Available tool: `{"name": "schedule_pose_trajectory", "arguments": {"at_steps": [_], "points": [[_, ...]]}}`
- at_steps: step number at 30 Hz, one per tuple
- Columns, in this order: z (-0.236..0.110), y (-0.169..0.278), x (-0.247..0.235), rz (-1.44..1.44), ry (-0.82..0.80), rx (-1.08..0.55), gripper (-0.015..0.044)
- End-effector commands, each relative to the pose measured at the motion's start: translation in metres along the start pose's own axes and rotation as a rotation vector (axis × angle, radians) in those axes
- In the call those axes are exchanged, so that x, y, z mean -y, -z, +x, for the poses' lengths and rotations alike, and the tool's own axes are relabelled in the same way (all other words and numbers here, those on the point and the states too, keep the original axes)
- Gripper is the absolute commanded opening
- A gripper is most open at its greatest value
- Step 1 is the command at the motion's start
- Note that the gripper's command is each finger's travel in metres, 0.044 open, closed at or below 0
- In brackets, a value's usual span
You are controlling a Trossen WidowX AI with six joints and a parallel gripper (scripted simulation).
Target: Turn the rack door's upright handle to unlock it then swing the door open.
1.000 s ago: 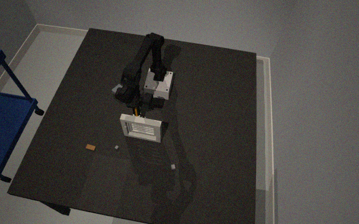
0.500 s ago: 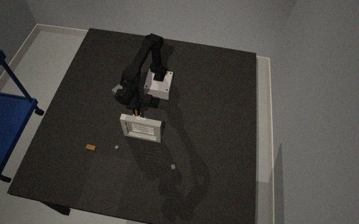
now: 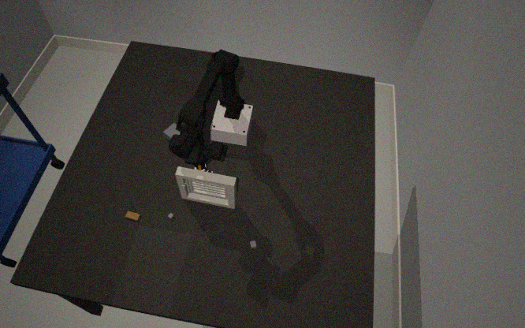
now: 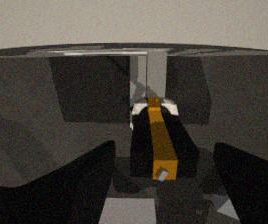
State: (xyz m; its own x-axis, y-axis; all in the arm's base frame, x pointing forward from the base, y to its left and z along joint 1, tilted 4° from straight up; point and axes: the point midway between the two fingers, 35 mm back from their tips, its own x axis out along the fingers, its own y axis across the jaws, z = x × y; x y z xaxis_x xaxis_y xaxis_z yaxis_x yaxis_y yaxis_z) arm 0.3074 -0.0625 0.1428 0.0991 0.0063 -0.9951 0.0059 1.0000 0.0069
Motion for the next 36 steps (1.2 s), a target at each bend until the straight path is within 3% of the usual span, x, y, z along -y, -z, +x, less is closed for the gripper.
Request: {"name": "schedule_pose_trajectory", "arguments": {"at_steps": [1,18,25,36], "points": [[0.009,0.002,-0.001,-0.003,-0.006,-0.006,0.0290],[0.034,0.004,-0.002,-0.003,-0.006,-0.006,0.0290],[0.034,0.004,-0.002,-0.003,-0.006,-0.006,0.0106],[0.034,0.004,-0.002,-0.003,-0.006,-0.006,0.0033]]}}
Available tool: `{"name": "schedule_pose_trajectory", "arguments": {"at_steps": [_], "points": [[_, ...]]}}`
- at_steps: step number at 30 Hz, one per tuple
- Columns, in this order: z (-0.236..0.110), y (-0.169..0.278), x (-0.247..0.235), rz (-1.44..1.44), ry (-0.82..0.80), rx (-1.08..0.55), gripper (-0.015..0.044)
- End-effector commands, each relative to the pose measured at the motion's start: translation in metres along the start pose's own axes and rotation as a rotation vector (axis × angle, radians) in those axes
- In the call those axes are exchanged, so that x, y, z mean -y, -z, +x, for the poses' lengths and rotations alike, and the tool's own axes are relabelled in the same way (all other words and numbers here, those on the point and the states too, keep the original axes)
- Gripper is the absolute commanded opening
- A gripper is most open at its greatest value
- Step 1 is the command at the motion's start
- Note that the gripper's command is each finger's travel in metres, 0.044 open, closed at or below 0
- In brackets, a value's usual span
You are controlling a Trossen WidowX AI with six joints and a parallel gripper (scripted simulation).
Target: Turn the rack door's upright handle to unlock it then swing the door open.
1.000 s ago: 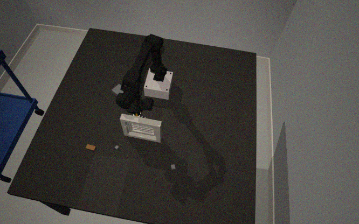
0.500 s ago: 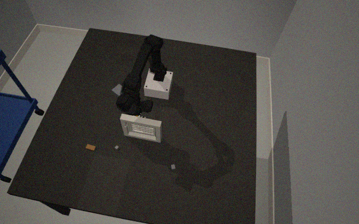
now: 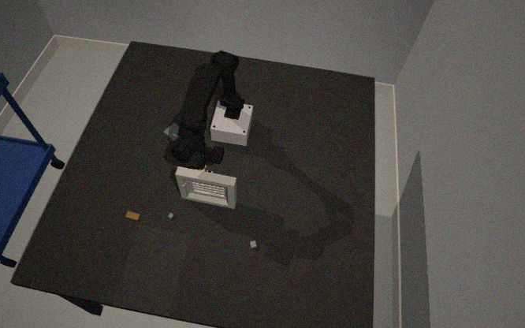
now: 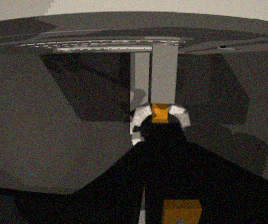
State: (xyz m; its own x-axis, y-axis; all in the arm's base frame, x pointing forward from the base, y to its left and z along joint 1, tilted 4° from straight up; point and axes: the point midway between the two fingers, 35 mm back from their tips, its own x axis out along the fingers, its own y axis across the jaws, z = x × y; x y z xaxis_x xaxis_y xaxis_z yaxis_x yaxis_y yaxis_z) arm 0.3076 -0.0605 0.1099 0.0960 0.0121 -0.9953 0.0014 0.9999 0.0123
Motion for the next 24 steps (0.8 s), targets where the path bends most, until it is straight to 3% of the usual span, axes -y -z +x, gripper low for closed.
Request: {"name": "schedule_pose_trajectory", "arguments": {"at_steps": [1,7,24], "points": [[0.0016,0.0008,0.0000,0.001,0.000,-0.003,0.0026],[0.0016,0.0008,0.0000,0.033,0.000,-0.003,0.0018],[0.0016,0.0008,0.0000,0.862,0.001,-0.003,0.0018]]}}
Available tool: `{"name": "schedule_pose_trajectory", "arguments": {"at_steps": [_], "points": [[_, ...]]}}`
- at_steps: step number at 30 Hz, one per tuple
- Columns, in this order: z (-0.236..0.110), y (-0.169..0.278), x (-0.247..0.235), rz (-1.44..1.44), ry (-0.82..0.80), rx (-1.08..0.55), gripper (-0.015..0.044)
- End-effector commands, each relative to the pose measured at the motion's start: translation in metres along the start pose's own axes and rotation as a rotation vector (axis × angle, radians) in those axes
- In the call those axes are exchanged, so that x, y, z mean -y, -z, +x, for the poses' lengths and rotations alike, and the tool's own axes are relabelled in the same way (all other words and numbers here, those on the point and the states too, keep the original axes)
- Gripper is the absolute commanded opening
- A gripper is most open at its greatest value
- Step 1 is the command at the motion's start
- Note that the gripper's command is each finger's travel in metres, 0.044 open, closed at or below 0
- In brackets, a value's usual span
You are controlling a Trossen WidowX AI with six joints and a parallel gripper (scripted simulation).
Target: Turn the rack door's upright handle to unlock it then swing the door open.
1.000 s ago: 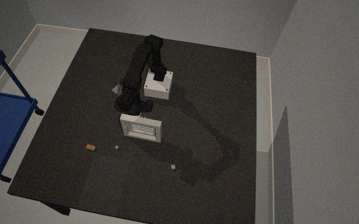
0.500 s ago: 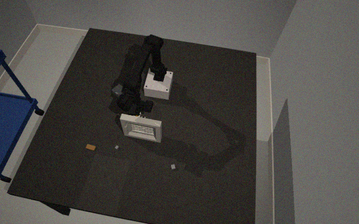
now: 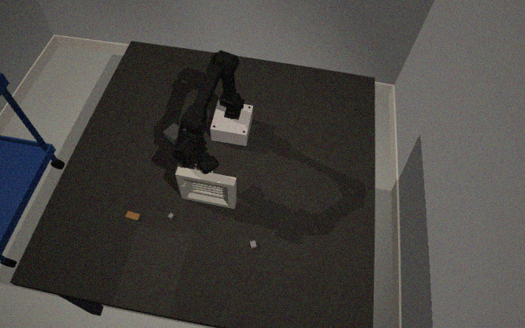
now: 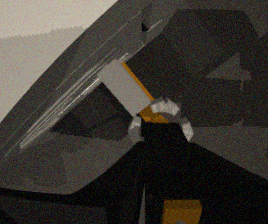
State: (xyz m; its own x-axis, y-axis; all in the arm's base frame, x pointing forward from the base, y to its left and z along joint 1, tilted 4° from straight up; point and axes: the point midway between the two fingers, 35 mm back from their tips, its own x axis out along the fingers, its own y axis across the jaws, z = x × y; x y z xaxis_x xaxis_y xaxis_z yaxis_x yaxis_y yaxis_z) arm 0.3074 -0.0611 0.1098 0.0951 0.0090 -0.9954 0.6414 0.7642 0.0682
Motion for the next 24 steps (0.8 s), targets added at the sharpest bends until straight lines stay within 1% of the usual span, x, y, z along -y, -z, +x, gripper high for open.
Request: {"name": "schedule_pose_trajectory", "arguments": {"at_steps": [1,20,24], "points": [[0.0015,0.0008,0.0000,0.213,0.000,-0.004,0.0018],[0.0016,0.0008,0.0000,1.150,0.002,-0.004,0.0018],[0.0016,0.0008,0.0000,1.222,0.002,-0.004,0.0018]]}}
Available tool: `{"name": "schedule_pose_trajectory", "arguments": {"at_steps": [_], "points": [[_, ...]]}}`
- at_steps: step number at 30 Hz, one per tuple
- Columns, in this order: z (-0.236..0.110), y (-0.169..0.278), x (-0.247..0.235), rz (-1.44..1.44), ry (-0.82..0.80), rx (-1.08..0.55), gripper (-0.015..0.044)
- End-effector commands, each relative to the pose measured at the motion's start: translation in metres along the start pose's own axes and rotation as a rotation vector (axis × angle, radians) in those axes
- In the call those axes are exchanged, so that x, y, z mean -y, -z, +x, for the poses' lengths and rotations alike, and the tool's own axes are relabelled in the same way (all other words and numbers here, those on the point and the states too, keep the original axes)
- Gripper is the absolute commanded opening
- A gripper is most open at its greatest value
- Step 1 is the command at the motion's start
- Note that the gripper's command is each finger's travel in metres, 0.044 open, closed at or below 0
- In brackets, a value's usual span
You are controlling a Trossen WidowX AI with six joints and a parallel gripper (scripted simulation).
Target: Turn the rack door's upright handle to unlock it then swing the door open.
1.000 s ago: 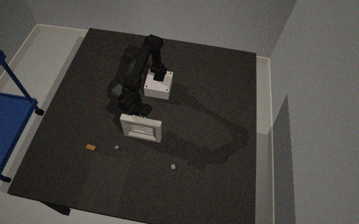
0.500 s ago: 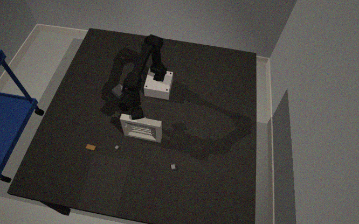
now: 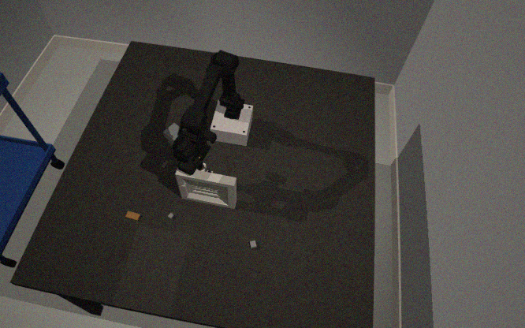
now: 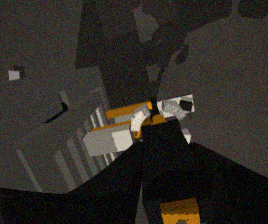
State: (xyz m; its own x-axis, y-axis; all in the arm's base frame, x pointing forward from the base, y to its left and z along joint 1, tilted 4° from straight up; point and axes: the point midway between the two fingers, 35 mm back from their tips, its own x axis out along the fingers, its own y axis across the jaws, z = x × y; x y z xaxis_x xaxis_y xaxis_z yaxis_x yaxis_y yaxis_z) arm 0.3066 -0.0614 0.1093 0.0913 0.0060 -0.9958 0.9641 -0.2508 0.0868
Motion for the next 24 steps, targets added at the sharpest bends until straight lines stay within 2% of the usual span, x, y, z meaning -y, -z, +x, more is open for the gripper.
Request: {"name": "schedule_pose_trajectory", "arguments": {"at_steps": [1,10,20,24], "points": [[0.0013,0.0009,0.0000,0.099,0.001,-0.006,0.0018],[0.0013,0.0009,0.0000,0.099,0.001,-0.006,0.0018],[0.0013,0.0009,0.0000,0.099,0.001,-0.006,0.0281],[0.0012,0.0009,0.0000,0.025,0.000,-0.006,0.0290]]}}
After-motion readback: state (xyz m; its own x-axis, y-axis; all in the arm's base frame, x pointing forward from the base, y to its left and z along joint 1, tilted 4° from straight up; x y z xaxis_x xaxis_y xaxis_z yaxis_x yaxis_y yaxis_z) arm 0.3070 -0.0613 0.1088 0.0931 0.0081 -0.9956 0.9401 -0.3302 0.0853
